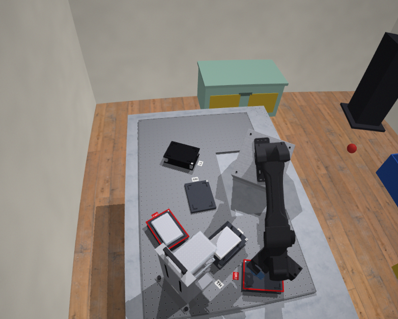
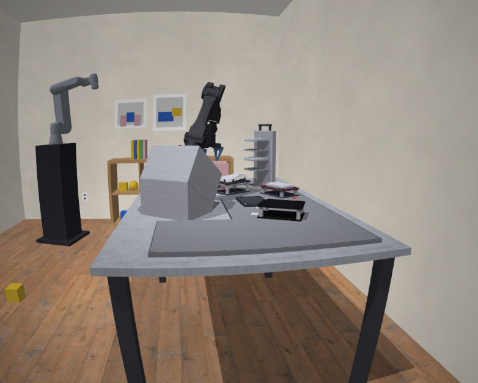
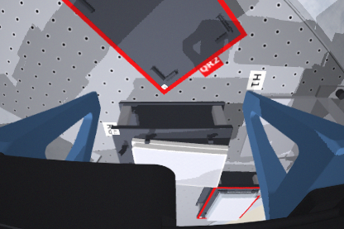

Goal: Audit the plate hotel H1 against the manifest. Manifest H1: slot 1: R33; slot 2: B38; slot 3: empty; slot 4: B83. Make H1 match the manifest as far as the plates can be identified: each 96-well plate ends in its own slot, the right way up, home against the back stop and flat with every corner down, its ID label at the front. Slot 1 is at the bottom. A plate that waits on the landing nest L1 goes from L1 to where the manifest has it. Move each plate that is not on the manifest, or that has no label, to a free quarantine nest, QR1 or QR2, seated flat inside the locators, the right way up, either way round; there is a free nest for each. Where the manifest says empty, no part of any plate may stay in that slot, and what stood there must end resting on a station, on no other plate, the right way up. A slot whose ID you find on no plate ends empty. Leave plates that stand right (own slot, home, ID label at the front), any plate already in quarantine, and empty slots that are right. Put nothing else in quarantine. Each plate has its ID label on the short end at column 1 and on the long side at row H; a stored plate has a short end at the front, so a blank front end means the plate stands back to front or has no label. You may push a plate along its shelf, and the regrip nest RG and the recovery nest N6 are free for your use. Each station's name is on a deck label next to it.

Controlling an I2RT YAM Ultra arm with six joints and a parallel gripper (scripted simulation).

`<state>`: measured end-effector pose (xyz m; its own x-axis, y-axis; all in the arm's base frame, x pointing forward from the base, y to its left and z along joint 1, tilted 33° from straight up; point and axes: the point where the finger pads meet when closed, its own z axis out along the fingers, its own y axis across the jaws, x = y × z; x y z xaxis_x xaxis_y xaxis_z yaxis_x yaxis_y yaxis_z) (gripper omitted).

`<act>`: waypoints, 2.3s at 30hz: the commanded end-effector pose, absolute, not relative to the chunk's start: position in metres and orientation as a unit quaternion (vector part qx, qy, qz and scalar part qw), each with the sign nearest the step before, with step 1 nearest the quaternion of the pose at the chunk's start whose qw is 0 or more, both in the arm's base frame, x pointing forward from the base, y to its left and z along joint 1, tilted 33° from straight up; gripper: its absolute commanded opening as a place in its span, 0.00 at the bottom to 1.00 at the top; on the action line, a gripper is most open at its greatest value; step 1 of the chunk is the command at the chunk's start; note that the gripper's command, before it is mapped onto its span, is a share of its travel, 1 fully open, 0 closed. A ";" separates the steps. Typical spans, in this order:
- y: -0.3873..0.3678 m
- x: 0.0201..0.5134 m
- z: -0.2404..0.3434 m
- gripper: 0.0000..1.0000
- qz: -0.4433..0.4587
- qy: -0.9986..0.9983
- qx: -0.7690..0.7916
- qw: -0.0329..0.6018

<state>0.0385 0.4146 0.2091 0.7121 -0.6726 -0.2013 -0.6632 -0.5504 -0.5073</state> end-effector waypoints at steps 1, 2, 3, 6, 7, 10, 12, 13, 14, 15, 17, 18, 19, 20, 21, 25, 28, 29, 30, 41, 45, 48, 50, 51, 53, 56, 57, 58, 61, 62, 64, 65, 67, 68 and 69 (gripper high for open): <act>0.415 0.037 0.215 1.00 -0.002 0.377 -0.879 0.292; 0.415 0.037 0.215 1.00 -0.002 0.377 -0.879 0.292; 0.415 0.037 0.215 1.00 -0.002 0.377 -0.879 0.292; 0.415 0.037 0.215 1.00 -0.002 0.377 -0.879 0.292; 0.415 0.037 0.215 1.00 -0.002 0.377 -0.879 0.292; 0.415 0.037 0.215 1.00 -0.002 0.377 -0.879 0.292; 0.415 0.037 0.215 1.00 -0.002 0.377 -0.879 0.292; 0.415 0.037 0.215 1.00 -0.002 0.377 -0.879 0.292; 0.415 0.037 0.215 1.00 -0.002 0.377 -0.879 0.292; 0.415 0.037 0.215 1.00 -0.002 0.377 -0.879 0.292; 0.414 0.037 0.211 1.00 0.000 0.375 -0.880 0.291; 0.416 0.039 0.204 1.00 -0.004 0.376 -0.882 0.285; 0.418 0.041 0.197 1.00 -0.007 0.378 -0.883 0.279; 0.418 0.041 0.196 1.00 -0.007 0.378 -0.883 0.279; 0.419 0.042 0.195 1.00 -0.007 0.378 -0.883 0.279; 0.423 0.041 0.196 1.00 -0.002 0.376 -0.881 0.288; 0.425 0.044 0.186 1.00 -0.006 0.378 -0.882 0.280; 0.426 0.044 0.183 1.00 -0.006 0.378 -0.883 0.279; 0.426 0.044 0.183 1.00 -0.006 0.378 -0.883 0.279; 0.435 0.046 0.172 1.00 -0.004 0.376 -0.882 0.283; 0.438 0.050 0.166 1.00 -0.005 0.378 -0.882 0.282; 0.438 0.049 0.162 1.00 -0.006 0.377 -0.883 0.279; 0.439 0.048 0.162 1.00 -0.004 0.375 -0.883 0.282; 0.440 0.048 0.174 1.00 -0.002 0.377 -0.879 0.292; 0.440 0.048 0.174 1.00 -0.002 0.377 -0.879 0.292; 0.440 0.048 0.174 1.00 -0.002 0.377 -0.879 0.292; 0.440 0.048 0.174 1.00 -0.002 0.377 -0.879 0.292; 0.440 0.048 0.174 1.00 -0.002 0.377 -0.879 0.292; 0.440 0.048 0.174 1.00 -0.002 0.377 -0.879 0.292; 0.440 0.048 0.174 1.00 -0.002 0.377 -0.879 0.292; 0.440 0.048 0.174 1.00 -0.002 0.377 -0.879 0.292; 0.440 0.048 0.174 1.00 -0.002 0.377 -0.879 0.292; 0.440 0.048 0.174 1.00 -0.002 0.377 -0.879 0.292; 0.440 0.048 0.174 1.00 -0.002 0.377 -0.879 0.292; 0.440 0.048 0.174 1.00 -0.002 0.377 -0.879 0.292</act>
